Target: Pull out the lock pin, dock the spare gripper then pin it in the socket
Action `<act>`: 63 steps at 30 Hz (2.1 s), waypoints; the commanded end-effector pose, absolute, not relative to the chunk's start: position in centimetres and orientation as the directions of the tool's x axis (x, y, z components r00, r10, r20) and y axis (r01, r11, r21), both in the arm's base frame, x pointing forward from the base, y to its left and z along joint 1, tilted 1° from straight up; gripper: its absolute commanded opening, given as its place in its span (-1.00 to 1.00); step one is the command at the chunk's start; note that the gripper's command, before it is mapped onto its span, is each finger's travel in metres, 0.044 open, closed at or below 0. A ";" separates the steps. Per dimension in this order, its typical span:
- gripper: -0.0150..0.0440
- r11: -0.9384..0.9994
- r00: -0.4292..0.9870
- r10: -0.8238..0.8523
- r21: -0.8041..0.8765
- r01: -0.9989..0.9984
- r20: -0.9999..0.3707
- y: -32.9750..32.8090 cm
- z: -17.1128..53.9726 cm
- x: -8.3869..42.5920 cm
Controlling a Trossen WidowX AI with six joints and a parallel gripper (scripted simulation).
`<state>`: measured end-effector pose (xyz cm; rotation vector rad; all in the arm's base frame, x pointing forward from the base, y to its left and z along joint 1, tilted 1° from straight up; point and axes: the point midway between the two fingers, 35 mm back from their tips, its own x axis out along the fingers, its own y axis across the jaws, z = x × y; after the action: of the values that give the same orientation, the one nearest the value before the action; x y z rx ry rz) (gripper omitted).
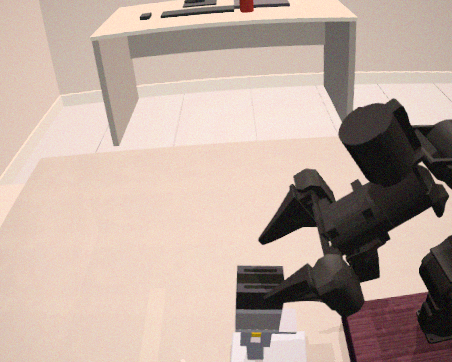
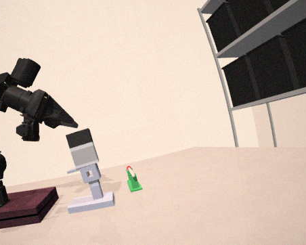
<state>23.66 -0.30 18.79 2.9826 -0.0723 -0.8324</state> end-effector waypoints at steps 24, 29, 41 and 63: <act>1.00 -0.998 0.861 -0.052 0.054 -0.028 -0.506 -0.2 23.0 23.1; 0.56 -0.992 0.863 0.049 0.075 0.100 -0.504 2.9 23.1 22.4; 0.12 -0.908 0.819 0.292 0.127 0.400 -0.494 9.5 23.3 19.3; 0.12 0.697 0.547 0.024 0.407 0.591 -0.836 10.6 23.2 28.2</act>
<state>23.85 10.06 24.00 1.5721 0.7265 -0.5325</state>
